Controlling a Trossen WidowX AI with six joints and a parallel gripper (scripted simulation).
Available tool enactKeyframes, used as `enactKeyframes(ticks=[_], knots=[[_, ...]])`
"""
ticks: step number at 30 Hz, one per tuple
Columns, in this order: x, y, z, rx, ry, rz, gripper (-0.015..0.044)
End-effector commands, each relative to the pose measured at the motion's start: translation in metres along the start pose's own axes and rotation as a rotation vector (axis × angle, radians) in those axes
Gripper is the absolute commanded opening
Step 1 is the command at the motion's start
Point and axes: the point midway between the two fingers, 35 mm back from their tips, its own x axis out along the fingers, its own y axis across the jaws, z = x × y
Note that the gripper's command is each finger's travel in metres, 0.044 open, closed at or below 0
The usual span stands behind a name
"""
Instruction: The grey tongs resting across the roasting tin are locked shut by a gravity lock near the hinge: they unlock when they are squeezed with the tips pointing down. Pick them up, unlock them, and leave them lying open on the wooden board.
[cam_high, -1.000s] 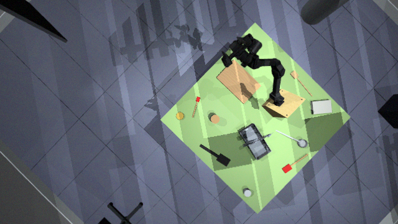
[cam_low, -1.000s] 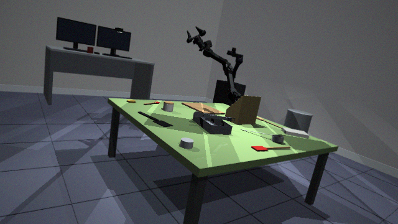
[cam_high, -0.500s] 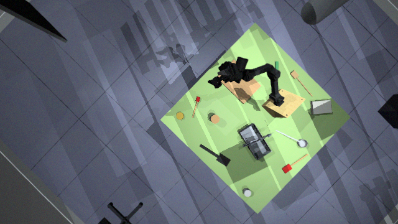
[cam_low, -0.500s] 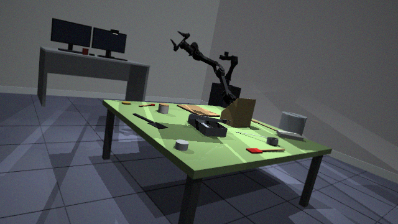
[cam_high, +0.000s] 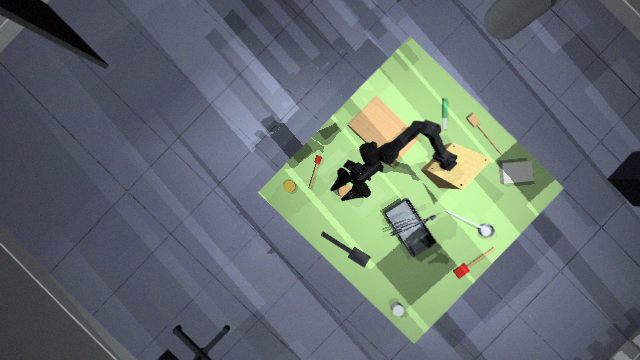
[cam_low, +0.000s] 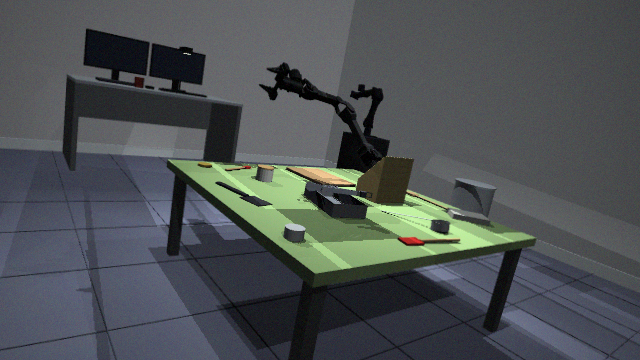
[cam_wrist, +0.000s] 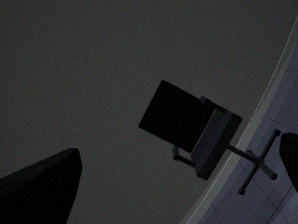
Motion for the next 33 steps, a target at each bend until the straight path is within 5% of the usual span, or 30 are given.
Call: enactKeyframes(ticks=[1,11,19,26,33], knots=[[0.016,0.0,-0.068,-0.186,0.172,-0.033,0.044],[0.013,-0.01,-0.247,-0.81,0.671,0.032,0.044],[-0.038,-0.021,-0.382,-1.389,1.102,0.331,0.044],[-0.117,-0.038,-0.478,-1.93,1.465,0.896,0.044],[-0.207,-0.061,-0.534,-2.314,1.685,1.857,0.044]])
